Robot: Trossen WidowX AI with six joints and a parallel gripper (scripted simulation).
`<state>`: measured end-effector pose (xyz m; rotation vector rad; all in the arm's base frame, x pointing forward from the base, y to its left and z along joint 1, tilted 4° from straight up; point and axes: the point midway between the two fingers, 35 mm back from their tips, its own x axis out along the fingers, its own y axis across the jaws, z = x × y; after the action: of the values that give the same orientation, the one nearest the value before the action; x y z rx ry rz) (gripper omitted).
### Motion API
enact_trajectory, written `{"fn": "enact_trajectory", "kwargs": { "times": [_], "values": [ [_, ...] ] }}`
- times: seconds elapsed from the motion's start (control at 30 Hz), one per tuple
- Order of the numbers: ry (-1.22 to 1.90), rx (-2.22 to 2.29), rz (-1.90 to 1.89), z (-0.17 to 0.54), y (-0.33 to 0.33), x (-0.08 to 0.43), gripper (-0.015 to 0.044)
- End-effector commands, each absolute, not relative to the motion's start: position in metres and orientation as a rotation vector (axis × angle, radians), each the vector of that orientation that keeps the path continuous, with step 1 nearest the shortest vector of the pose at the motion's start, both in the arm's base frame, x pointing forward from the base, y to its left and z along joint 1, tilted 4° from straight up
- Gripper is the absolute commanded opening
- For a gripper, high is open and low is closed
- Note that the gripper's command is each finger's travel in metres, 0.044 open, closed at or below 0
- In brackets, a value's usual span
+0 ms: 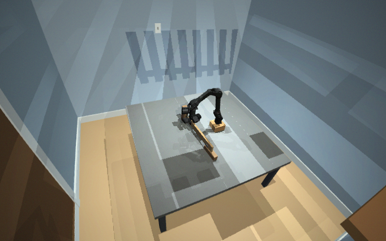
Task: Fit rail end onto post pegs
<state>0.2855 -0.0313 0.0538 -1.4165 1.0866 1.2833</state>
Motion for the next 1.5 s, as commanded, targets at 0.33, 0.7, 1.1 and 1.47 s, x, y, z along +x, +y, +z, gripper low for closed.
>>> {"fn": "enact_trajectory", "kwargs": {
  "times": [0.33,0.7,1.1,1.47],
  "values": [
    [1.069,-1.419,1.272,0.0542,-0.0303,0.2886,0.0000],
    [1.069,-1.419,1.272,0.0532,-0.0307,0.2871,0.0000],
    [1.069,-1.419,1.272,0.0564,-0.0308,0.2860,0.0000],
    [1.069,-1.419,1.272,0.0535,-0.0309,0.2861,0.0000]
  ]
}}
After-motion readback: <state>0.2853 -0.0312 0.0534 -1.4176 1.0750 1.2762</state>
